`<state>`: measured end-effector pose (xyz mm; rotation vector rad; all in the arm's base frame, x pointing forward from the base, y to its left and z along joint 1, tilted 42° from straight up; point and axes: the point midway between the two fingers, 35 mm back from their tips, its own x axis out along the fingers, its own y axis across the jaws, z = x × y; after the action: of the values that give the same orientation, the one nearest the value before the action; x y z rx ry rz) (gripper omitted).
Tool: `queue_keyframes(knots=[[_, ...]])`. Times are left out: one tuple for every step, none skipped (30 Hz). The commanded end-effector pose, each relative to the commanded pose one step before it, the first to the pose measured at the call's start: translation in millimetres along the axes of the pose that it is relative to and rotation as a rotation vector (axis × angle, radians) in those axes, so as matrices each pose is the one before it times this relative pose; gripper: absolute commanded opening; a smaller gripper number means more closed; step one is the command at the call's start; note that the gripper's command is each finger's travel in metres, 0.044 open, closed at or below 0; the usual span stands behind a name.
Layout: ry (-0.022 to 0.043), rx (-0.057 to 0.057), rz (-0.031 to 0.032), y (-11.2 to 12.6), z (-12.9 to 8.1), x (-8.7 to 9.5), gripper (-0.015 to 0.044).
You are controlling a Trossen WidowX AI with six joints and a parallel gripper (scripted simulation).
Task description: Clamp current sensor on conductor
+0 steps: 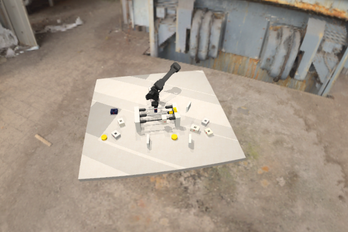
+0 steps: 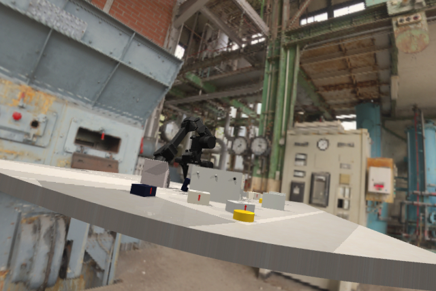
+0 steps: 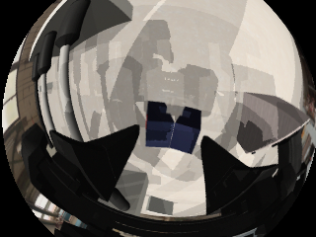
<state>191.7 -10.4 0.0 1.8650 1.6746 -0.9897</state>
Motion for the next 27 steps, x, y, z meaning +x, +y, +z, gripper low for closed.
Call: queue_keyframes(knots=[[-0.00024, -0.0006, 0.00042, 0.19, -0.02, -0.41, 0.0280], [0.00000, 0.0000, 0.00000, 0.00, 0.00, 0.00, 0.0274], [0.00000, 0.0000, 0.00000, 0.00, 0.00, 0.00, 0.0267], [0.00000, 0.0000, 0.00000, 0.00, 0.00, 0.00, 0.0260], [0.00000, 0.0000, 0.00000, 0.00, 0.00, 0.00, 0.0254], [0.00000, 0.0000, 0.00000, 0.00, 0.00, 0.00, 0.0247], [0.00000, 0.0000, 0.00000, 0.00, 0.00, 0.00, 0.0240], [0.00000, 0.0000, 0.00000, 0.00, 0.00, 0.00, 0.0234], [0.00000, 0.0000, 0.00000, 0.00, 0.00, 0.00, 0.0227], [0.00000, 0.0000, 0.00000, 0.00, 0.00, 0.00, 0.0220], [0.00000, 0.0000, 0.00000, 0.00, 0.00, 0.00, 0.0214], [0.00000, 0.0000, 0.00000, 0.00, 0.00, 0.00, 0.0207], [0.00000, 0.0000, 0.00000, 0.00, 0.00, 0.00, 0.0200], [0.00000, 0.0000, 0.00000, 0.00, 0.00, 0.00, 0.0194], [0.00000, 0.0000, 0.00000, 0.00, 0.00, 0.00, 0.0187], [0.00000, 0.0000, 0.00000, 0.00, 0.00, 0.00, 0.0180], [-0.00017, 0.0001, 0.00005, 0.22, 0.07, -0.74, 0.0154], [-0.00033, 0.0002, 0.00010, 0.44, 0.14, -1.49, 0.0128], [-0.00049, 0.0003, 0.00014, 0.64, 0.21, -2.28, 0.0102], [-0.00059, 0.0004, 0.00016, 0.79, 0.26, -2.96, 0.0075], [-0.00067, 0.0005, 0.00017, 0.89, 0.30, -3.64, 0.0049], [-0.00072, 0.0006, 0.00015, 0.96, 0.33, -4.30, 0.0023], [-0.00069, 0.0006, 0.00011, 0.95, 0.34, -4.71, 0.0000], [-0.00061, 0.0006, 0.00006, 0.89, 0.33, -4.84, 0.0000], [-0.00050, 0.0006, 0.00000, 0.83, 0.31, -4.88, 0.0000], [-0.00040, 0.0006, -0.00005, 0.78, 0.29, -4.91, 0.0000], [-0.00028, 0.0005, -0.00009, 0.70, 0.26, -4.69, 0.0000]])
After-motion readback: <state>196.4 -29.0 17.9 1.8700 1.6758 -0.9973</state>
